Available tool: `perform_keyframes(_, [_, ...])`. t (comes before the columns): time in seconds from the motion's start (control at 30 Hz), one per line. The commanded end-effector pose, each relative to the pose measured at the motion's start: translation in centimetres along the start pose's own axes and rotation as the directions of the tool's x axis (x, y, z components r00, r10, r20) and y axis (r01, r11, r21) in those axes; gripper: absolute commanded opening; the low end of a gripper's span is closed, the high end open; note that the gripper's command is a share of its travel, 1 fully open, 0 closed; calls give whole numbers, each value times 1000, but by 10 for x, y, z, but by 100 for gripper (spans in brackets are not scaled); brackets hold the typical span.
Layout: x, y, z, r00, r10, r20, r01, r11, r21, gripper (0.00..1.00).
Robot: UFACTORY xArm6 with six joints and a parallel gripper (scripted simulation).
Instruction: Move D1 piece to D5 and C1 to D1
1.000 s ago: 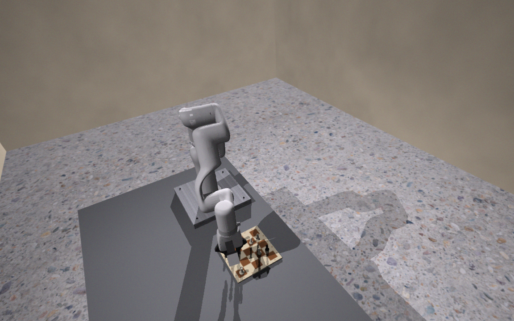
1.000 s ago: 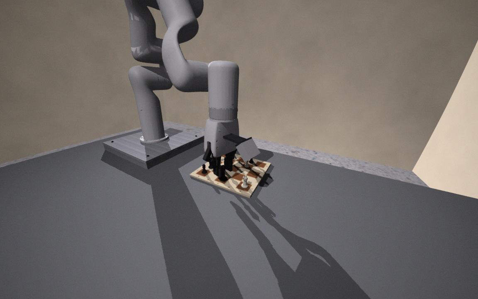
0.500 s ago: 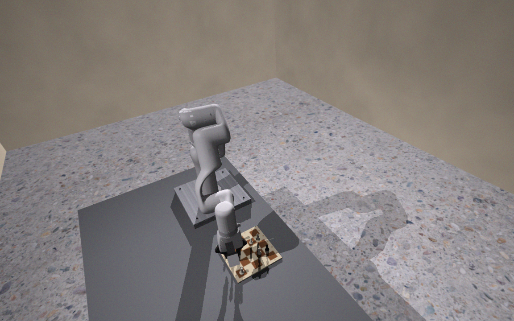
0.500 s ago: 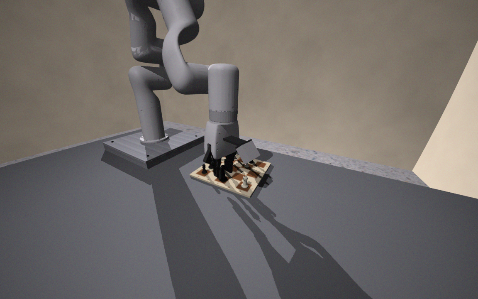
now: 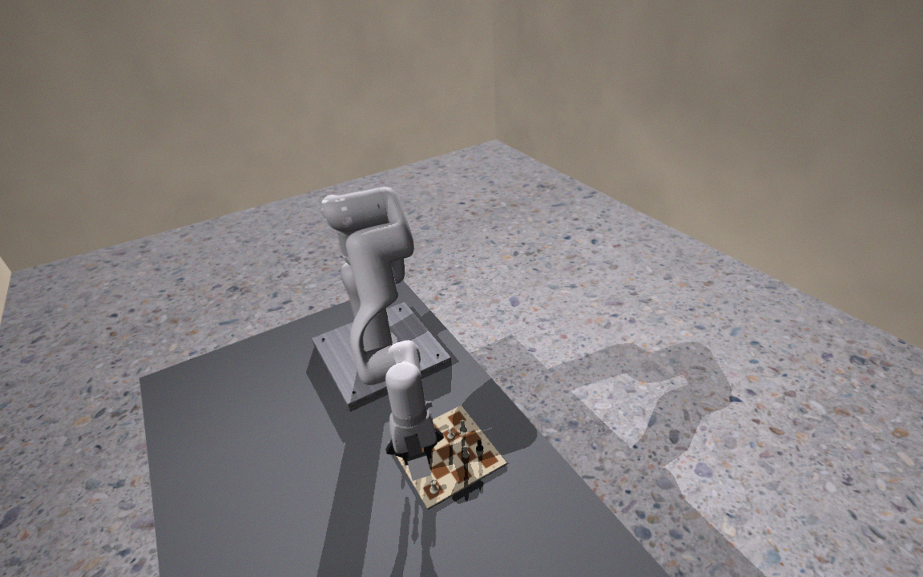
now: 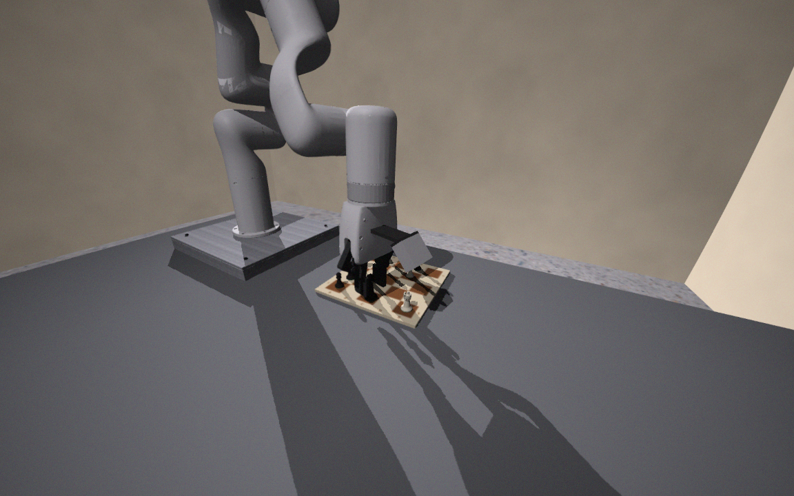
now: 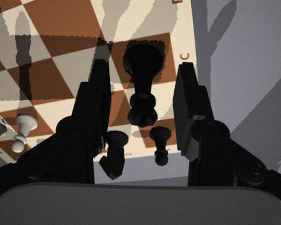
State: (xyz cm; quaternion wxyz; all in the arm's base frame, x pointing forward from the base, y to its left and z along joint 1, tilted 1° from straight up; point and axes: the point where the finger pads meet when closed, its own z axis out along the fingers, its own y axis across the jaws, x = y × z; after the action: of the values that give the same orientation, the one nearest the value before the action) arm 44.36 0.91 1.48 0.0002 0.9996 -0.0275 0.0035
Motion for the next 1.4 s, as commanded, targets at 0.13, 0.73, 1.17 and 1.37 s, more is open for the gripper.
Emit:
perform_keyframes(0.13, [2, 0, -1, 1000, 0, -4, 0, 1000, 0, 42])
perform_keyframes(0.73, [2, 0, -1, 1000, 0, -4, 0, 1000, 0, 0])
perform_keyframes(1.17, [2, 0, -1, 1000, 0, -4, 0, 1000, 0, 0])
perform_keyframes(1.37, [2, 0, -1, 1000, 0, -4, 0, 1000, 0, 0])
